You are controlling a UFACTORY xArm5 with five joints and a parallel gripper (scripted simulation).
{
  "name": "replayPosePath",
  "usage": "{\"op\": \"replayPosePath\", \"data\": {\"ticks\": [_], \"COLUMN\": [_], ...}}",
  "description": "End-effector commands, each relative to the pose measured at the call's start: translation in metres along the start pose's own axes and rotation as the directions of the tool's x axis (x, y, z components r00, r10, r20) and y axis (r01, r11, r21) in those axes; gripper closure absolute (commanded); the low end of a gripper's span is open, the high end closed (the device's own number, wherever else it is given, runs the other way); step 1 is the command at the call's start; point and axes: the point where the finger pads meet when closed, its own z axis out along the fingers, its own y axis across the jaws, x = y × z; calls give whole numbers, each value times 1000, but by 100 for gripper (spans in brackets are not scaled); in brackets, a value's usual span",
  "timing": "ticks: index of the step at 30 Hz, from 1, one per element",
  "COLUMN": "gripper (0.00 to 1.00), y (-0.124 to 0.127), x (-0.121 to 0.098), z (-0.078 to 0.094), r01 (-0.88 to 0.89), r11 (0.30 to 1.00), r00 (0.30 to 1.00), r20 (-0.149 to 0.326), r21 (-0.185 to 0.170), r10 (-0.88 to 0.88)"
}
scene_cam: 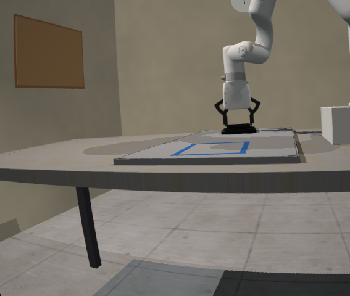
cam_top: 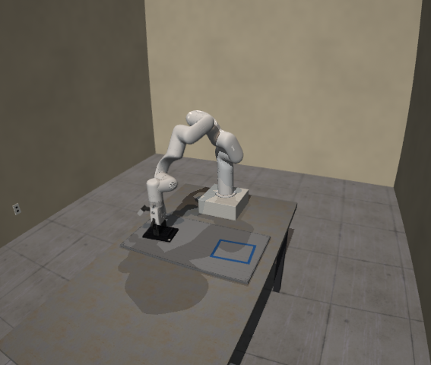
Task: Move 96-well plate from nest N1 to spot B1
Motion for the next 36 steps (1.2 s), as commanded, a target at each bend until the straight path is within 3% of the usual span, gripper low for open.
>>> {"op": "replayPosePath", "data": {"ticks": [1,17,18,36], "gripper": [0,0,100,100], "y": [-1,-1,-1,-1], "x": [1,1,1,1], "z": [0,0,0,0], "r01": [0,0,0,0], "r11": [1000,1000,1000,1000], "r00": [1000,1000,1000,1000], "r20": [-2,-2,-2,-2], "r21": [3,3,3,3], "r10": [0,0,0,0]}}
